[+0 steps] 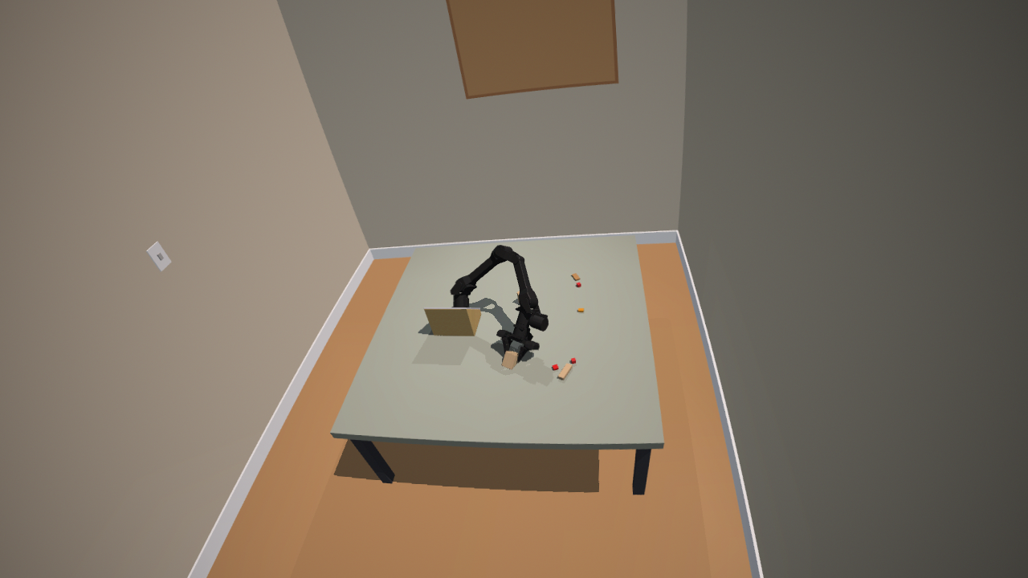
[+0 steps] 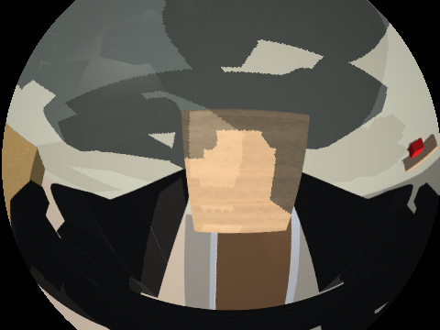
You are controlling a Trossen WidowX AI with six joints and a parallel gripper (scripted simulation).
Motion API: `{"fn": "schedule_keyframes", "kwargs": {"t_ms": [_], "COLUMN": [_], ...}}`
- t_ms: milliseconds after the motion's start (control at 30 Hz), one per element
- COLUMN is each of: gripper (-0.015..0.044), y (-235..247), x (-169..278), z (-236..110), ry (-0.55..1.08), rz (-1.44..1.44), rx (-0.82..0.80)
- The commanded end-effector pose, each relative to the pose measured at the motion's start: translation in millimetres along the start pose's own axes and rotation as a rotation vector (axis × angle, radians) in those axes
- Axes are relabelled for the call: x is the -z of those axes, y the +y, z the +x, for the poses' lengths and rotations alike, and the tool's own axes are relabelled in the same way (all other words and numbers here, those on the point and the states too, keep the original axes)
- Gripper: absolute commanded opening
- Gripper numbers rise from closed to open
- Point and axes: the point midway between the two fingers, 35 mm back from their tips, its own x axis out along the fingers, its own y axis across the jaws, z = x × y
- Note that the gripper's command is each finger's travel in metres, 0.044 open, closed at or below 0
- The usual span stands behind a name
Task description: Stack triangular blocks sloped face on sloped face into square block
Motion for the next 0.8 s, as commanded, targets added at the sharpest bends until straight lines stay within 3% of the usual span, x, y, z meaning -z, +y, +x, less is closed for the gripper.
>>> {"fn": "schedule_keyframes", "kwargs": {"t_ms": [0,200,433,767], "gripper": [0.0223,0.0183,0.0,0.0], "y": [0,0,-2,-4], "x": [0,0,7,42], "z": [0,0,-8,-42], "ry": [0.0,0.0,0.0,0.003], "rz": [0.0,0.0,0.0,0.001], "rx": [0.0,0.0,0.0,0.002]}}
